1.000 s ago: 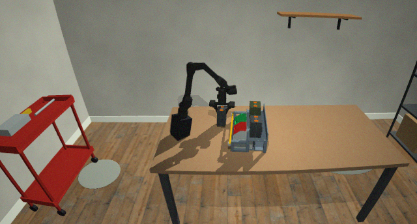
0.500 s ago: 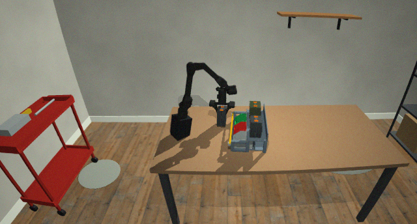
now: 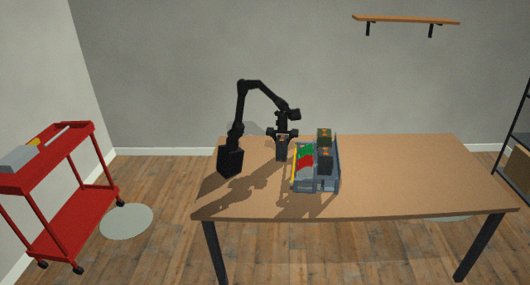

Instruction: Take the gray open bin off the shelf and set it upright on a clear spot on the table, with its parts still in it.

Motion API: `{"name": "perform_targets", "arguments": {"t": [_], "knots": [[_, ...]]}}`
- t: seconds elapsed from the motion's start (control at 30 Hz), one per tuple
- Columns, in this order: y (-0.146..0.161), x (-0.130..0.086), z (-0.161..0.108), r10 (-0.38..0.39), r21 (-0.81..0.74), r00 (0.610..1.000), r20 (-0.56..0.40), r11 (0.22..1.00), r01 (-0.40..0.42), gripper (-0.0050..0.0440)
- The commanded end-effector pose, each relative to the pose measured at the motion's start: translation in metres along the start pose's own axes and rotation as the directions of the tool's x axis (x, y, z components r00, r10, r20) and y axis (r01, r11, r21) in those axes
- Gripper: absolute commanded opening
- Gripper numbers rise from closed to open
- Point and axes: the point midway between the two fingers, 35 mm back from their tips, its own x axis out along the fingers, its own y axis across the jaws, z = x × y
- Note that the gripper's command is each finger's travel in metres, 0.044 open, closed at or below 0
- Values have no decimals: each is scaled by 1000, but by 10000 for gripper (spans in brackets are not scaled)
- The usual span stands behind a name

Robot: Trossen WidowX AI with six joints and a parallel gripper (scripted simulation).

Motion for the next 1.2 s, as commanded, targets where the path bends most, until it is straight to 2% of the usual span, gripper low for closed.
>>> {"name": "perform_targets", "arguments": {"t": [0.0, 0.23, 0.27, 0.4, 0.8, 0.83, 0.97, 1.17], "knots": [[-11, -18, 5, -65, -9, 998, 27, 998, 65, 0], [-11, -18, 5, -65, -9, 998, 27, 998, 65, 0], [-6, -10, 3, -38, -4, 999, 15, 999, 38, 0], [-11, -18, 5, -65, -9, 998, 27, 998, 65, 0], [-11, -18, 5, -65, -9, 998, 27, 998, 65, 0], [-6, -10, 3, -39, -5, 999, 15, 999, 39, 0], [-10, -18, 5, -65, -9, 998, 27, 998, 65, 0], [-10, -18, 5, -65, -9, 998, 27, 998, 65, 0]]}}
